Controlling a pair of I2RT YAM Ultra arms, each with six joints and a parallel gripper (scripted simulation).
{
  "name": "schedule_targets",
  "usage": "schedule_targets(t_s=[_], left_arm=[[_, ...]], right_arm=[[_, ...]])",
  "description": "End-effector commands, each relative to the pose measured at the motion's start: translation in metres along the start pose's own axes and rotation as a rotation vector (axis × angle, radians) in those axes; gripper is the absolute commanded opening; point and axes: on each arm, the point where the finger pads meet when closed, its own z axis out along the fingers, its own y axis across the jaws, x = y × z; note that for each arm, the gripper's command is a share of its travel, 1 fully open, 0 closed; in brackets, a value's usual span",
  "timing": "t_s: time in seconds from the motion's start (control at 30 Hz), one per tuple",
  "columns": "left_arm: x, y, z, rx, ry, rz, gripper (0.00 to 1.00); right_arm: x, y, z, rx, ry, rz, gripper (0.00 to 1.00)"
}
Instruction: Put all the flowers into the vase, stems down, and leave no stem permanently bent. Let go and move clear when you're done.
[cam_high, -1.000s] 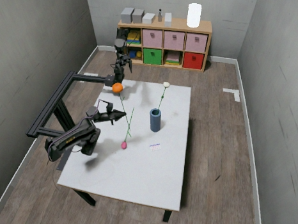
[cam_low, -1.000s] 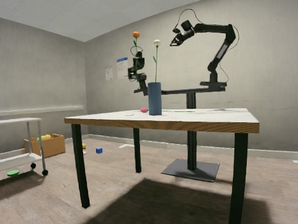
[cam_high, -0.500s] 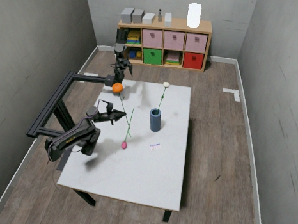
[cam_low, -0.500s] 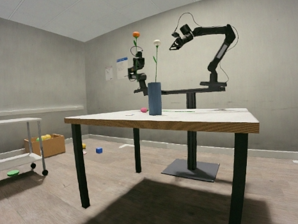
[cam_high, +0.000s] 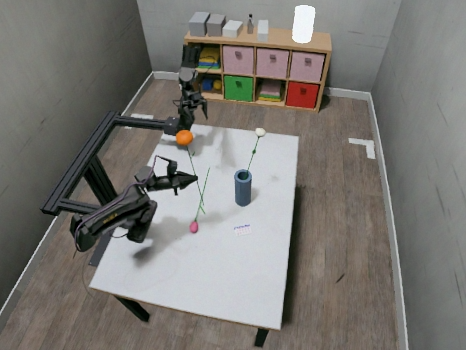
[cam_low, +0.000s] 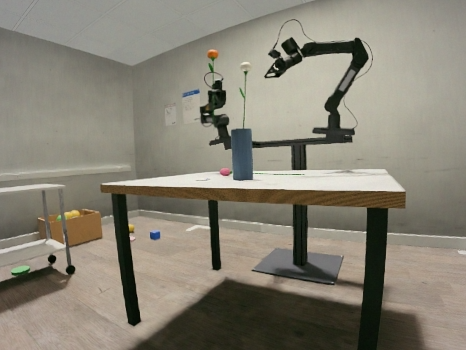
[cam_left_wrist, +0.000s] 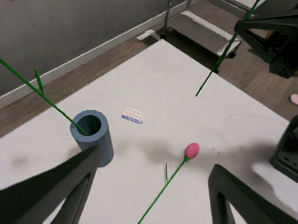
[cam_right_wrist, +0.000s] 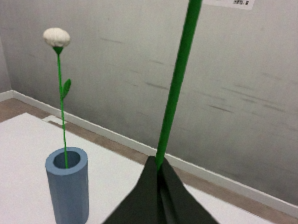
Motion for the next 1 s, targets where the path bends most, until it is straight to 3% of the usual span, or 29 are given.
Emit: schedule_targets(t_s=[0.0, 0.97], left_arm=[[-0.001, -0.003, -0.001, -0.001, -0.008, -0.005, 0.70], [-0.001, -0.003, -0.001, -0.001, -0.008, -0.005, 0.70]], right_arm=[[-0.020, -0.004, 0.002, 0.003, -0.036, 0.020, 0.00], [-0.025, 0.011, 0.007, -0.042, -0.044, 0.022, 0.00]])
